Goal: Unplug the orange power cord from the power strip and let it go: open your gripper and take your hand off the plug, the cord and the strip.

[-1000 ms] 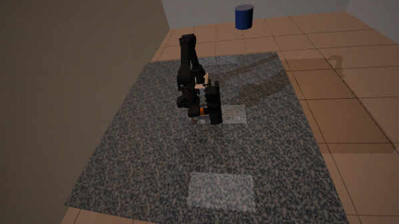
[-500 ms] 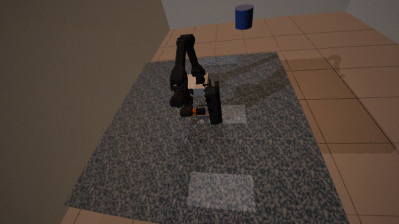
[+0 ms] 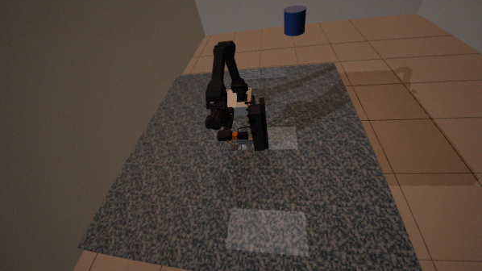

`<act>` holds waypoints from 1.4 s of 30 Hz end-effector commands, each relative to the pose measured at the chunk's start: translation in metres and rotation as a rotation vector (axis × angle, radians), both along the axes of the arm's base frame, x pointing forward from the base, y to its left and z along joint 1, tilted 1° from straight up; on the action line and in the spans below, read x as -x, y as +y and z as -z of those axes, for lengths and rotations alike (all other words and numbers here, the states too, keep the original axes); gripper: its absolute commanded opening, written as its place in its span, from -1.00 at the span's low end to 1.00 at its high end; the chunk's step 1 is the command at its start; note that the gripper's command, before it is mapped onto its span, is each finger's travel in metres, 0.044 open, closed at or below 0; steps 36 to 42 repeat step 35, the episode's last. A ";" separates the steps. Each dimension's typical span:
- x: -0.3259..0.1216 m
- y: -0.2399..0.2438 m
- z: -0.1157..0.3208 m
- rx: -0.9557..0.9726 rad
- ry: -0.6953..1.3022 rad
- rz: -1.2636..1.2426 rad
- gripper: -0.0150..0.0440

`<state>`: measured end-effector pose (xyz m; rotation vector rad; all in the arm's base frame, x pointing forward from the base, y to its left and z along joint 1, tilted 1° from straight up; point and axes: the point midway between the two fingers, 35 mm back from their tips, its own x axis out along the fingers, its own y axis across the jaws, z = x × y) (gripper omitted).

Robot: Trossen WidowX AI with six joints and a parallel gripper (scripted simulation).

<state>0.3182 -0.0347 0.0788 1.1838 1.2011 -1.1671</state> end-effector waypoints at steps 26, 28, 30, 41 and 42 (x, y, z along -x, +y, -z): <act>-0.002 -0.060 -0.013 0.011 -0.001 0.002 1.00; -0.002 -0.060 -0.013 0.011 -0.001 0.002 1.00; -0.002 -0.060 -0.013 0.011 -0.001 0.002 1.00; -0.002 -0.060 -0.013 0.011 -0.001 0.002 1.00; -0.002 -0.060 -0.013 0.011 -0.001 0.002 1.00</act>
